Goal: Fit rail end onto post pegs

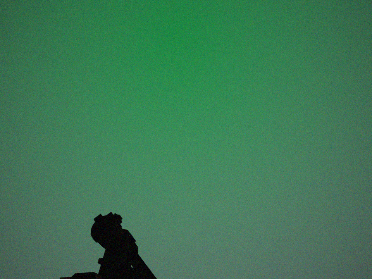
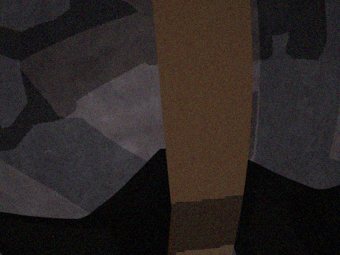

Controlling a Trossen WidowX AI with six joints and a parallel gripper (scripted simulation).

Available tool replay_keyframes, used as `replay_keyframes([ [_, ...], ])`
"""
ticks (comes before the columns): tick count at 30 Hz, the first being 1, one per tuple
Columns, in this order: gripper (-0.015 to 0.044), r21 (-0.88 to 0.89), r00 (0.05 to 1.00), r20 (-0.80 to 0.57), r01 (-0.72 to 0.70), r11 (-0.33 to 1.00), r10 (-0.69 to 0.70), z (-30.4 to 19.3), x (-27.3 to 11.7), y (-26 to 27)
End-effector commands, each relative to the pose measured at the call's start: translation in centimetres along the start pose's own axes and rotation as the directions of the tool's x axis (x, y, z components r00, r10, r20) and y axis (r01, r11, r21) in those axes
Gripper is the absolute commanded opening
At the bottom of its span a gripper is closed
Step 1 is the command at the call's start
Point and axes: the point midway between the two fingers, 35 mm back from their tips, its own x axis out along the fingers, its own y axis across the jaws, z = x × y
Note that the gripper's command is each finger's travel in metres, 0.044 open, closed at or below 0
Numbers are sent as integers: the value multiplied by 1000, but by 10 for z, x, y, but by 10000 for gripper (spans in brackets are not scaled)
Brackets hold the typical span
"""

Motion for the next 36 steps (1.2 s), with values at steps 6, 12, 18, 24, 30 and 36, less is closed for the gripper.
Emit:
replay_keyframes([
  [6, 0, -2, 1000, -1, 3, 1000, -3, -4, -2, -1],
  [12, 0, -2, 1000, -1, 3, 1000, -3, -6, -2, -1],
  [18, 0, -2, 1000, -1, 3, 1000, -3, -8, -2, -1],
  [24, 53, 0, 1000, -1, 0, 1000, 0, -7, 0, 0],
  [30, 210, 0, 1000, -1, 0, 1000, 0, -7, 0, 0],
  [36, 368, 0, 1000, -1, 0, 1000, 0, -7, 0, 0],
])
